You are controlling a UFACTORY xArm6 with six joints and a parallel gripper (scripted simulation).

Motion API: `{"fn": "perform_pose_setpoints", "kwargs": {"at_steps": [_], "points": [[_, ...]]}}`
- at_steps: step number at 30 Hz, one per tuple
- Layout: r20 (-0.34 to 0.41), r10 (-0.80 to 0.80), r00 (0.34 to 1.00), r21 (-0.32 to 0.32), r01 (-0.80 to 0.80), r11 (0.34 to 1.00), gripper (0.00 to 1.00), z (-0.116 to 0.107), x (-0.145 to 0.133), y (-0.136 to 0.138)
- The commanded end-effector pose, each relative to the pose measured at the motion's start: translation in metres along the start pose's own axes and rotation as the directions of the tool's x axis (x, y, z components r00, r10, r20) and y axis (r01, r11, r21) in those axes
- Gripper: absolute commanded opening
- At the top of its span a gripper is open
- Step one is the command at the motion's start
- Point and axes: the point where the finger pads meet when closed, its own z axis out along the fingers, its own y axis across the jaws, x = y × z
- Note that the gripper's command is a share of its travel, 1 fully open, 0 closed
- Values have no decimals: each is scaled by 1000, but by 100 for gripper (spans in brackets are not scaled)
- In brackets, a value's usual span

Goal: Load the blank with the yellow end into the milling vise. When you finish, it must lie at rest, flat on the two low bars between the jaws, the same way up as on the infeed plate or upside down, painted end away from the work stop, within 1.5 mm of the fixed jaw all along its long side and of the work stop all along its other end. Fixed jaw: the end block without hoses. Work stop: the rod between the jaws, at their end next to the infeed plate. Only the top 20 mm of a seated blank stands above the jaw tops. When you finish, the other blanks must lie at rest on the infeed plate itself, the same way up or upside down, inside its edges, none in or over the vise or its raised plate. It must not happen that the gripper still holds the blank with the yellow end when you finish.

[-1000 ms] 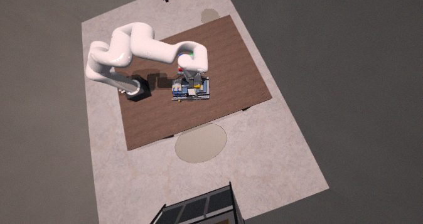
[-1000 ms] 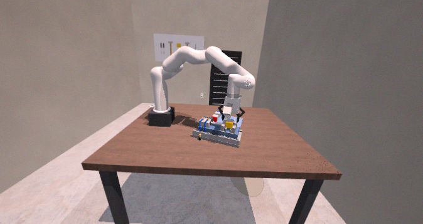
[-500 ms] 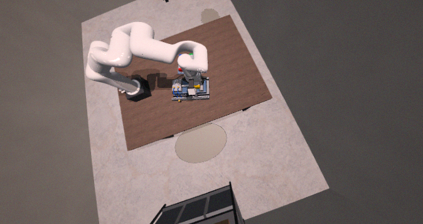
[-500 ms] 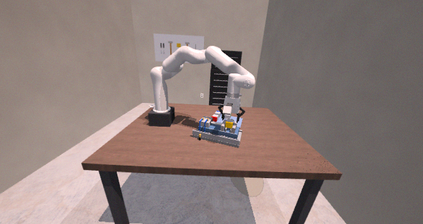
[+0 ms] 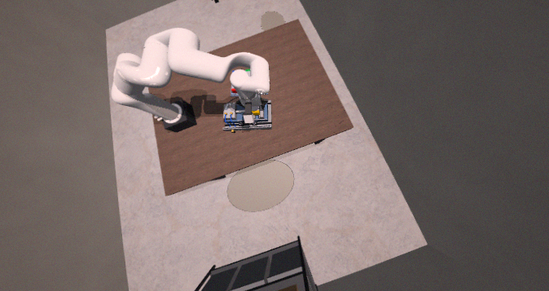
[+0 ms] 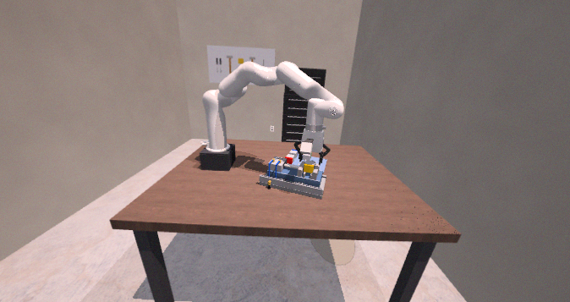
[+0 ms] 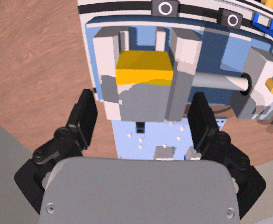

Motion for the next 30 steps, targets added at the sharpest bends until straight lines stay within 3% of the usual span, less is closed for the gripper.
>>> {"fn": "perform_pose_setpoints", "kwargs": {"at_steps": [1, 30], "points": [[0, 0, 1000, 4, 0, 1000, 100, -2, 0, -1], [0, 0, 1000, 4, 0, 1000, 100, -8, 0, -1]]}}
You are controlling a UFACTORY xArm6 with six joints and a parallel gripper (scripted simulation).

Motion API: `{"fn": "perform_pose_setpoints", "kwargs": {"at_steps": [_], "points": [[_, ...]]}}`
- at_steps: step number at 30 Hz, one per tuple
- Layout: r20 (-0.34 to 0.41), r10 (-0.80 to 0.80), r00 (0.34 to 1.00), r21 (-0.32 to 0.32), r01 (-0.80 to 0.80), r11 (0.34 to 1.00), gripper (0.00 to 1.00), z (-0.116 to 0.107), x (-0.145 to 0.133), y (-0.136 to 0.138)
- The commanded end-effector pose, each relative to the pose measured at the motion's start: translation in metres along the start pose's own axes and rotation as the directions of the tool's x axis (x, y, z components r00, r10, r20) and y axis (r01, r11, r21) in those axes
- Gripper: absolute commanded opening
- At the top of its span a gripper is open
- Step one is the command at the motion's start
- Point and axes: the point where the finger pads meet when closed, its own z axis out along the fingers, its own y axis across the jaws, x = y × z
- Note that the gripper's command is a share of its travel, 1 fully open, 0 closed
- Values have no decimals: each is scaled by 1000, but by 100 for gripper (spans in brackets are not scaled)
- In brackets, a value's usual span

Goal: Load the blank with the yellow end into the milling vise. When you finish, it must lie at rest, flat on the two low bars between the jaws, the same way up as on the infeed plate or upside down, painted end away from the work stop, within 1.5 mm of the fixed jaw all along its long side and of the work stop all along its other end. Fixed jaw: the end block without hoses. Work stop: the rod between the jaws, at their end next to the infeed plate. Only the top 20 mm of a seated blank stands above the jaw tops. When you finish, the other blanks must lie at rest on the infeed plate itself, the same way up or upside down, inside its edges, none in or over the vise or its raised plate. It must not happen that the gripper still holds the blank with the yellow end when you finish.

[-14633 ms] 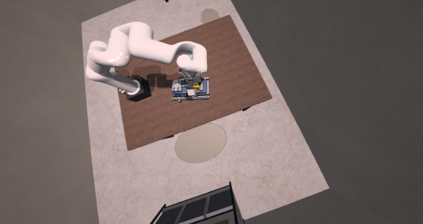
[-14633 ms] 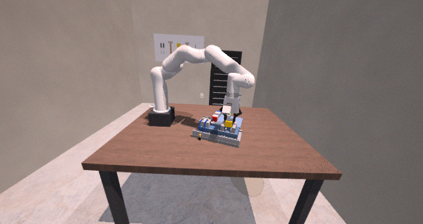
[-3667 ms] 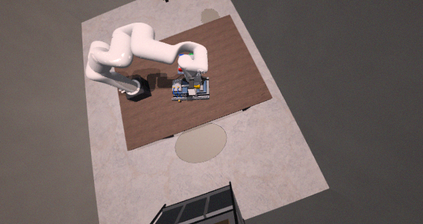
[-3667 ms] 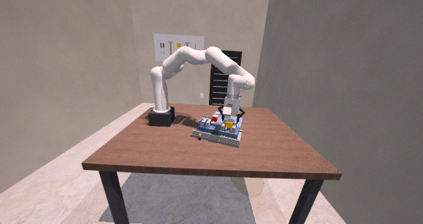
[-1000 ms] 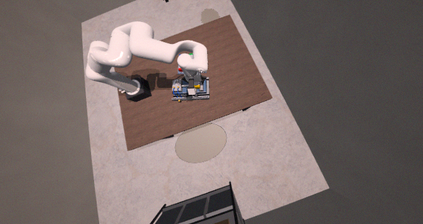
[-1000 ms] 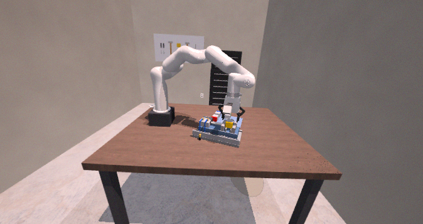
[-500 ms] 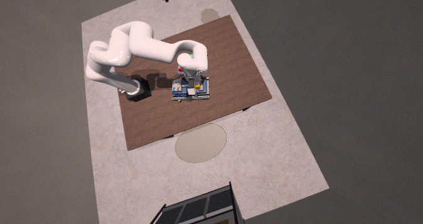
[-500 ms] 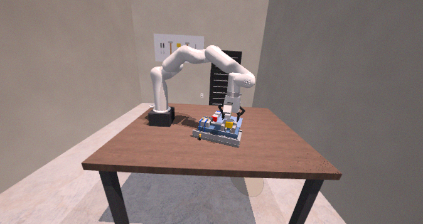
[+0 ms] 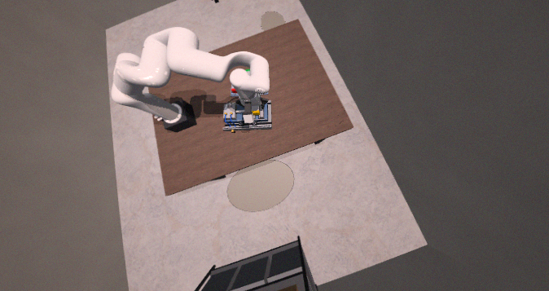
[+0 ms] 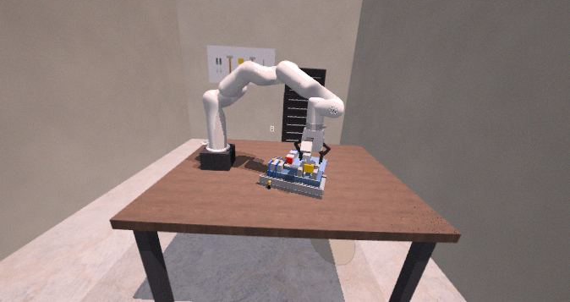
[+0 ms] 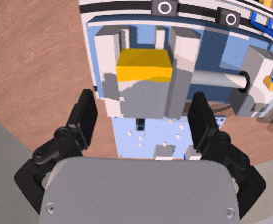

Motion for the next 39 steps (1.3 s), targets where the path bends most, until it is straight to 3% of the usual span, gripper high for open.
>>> {"fn": "perform_pose_setpoints", "kwargs": {"at_steps": [1, 39], "points": [[0, 0, 1000, 4, 0, 1000, 100, -3, 0, -1], [0, 0, 1000, 4, 0, 1000, 100, -11, 0, -1]]}}
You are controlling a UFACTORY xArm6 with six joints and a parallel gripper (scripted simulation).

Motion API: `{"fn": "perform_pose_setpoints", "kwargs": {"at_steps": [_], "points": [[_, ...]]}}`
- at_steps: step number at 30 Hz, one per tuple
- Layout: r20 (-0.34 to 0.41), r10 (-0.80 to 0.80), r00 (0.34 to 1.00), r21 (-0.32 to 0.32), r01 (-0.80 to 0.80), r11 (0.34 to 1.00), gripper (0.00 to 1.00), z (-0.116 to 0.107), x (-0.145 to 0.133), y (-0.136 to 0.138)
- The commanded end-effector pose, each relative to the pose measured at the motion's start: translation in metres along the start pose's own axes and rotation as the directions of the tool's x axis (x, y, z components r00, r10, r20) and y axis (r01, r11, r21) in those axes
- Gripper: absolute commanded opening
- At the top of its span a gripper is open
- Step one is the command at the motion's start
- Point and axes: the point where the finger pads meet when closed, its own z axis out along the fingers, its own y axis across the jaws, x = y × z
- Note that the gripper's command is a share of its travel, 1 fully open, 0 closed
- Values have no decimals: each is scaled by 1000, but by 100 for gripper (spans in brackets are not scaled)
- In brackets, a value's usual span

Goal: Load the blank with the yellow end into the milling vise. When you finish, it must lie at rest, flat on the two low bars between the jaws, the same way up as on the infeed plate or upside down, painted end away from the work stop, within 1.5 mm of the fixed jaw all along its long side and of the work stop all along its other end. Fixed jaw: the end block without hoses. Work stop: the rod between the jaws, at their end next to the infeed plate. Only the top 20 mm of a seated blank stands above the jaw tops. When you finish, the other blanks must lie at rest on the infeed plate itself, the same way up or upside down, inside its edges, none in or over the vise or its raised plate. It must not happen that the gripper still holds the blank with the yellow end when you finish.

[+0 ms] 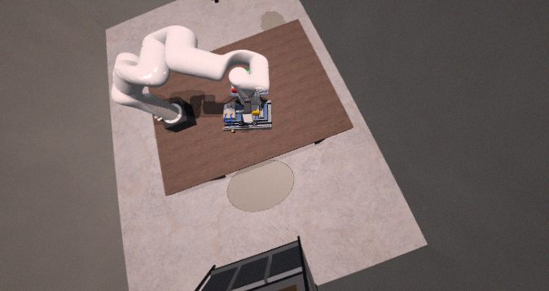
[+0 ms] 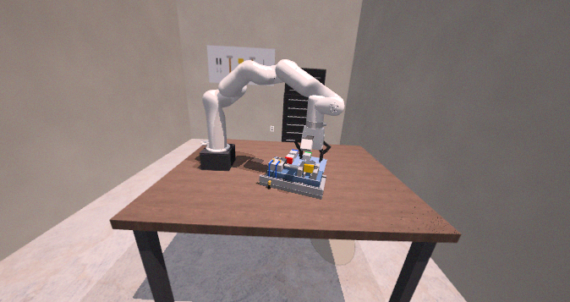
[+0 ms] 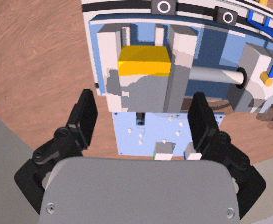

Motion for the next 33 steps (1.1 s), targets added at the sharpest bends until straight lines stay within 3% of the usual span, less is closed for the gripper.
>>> {"fn": "perform_pose_setpoints", "kwargs": {"at_steps": [1, 4, 14, 21, 33], "points": [[0, 0, 1000, 4, 0, 1000, 100, -2, 0, -1], [0, 0, 1000, 4, 0, 1000, 100, -2, 0, -1], [0, 0, 1000, 4, 0, 1000, 100, -62, 0, -1], [0, 0, 1000, 4, 0, 1000, 100, -62, 0, -1], [0, 0, 1000, 4, 0, 1000, 100, -100, 0, -1]]}}
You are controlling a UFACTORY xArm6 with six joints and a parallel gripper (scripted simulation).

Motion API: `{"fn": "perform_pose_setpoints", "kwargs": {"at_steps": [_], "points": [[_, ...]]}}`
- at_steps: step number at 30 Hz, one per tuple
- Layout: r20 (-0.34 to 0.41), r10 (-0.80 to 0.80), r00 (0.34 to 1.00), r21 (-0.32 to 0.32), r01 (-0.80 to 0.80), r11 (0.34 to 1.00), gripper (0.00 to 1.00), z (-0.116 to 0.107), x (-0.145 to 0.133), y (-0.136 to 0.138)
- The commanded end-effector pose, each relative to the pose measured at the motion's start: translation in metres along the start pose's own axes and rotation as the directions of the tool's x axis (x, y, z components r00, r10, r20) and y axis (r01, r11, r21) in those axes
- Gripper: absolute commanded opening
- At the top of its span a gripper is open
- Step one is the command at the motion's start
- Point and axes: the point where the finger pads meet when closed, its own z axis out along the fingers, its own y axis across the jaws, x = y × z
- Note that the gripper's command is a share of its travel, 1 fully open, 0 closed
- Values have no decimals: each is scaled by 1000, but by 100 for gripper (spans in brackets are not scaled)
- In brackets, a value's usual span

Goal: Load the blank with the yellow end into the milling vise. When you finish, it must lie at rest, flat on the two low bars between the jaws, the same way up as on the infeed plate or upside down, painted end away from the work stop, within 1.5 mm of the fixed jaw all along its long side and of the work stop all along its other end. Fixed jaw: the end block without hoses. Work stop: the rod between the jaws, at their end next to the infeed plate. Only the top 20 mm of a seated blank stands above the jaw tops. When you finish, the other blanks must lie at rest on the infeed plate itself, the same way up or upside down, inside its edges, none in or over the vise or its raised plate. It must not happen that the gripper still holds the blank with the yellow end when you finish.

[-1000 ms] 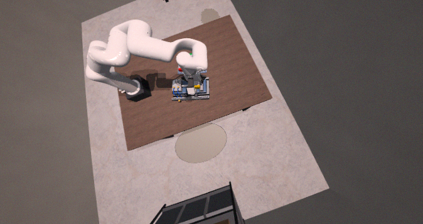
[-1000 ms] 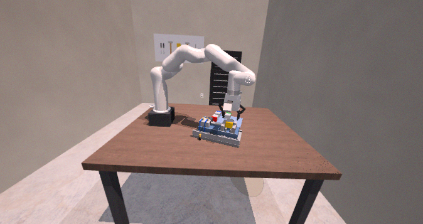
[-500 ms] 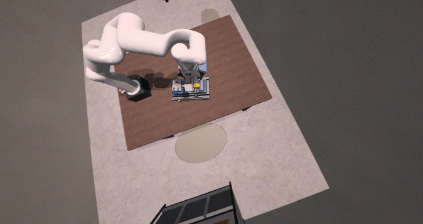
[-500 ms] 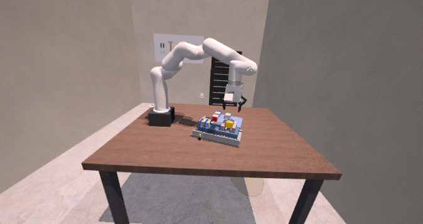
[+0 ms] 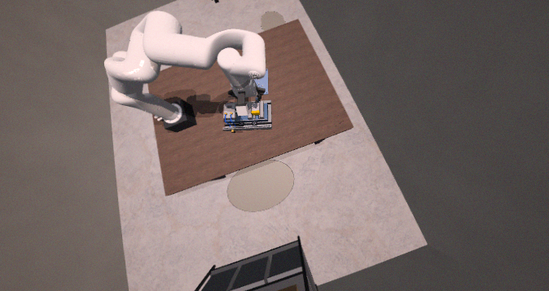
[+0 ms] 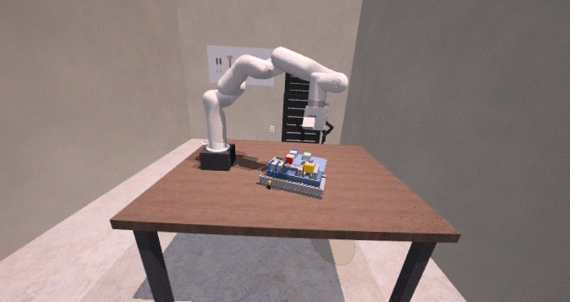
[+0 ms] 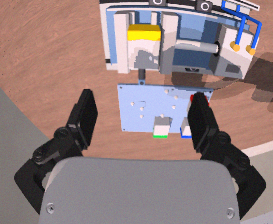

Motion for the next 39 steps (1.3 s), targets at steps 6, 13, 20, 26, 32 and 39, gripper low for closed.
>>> {"fn": "perform_pose_setpoints", "kwargs": {"at_steps": [6, 13, 20, 26, 32, 39], "points": [[0, 0, 1000, 3, 0, 1000, 100, -8, 0, -1], [0, 0, 1000, 2, 0, 1000, 100, -2, 0, -1], [0, 0, 1000, 2, 0, 1000, 100, 0, 0, -1], [0, 0, 1000, 2, 0, 1000, 100, 2, 0, -1], [0, 0, 1000, 2, 0, 1000, 100, 5, 0, -1], [0, 0, 1000, 2, 0, 1000, 100, 5, 0, -1]]}}
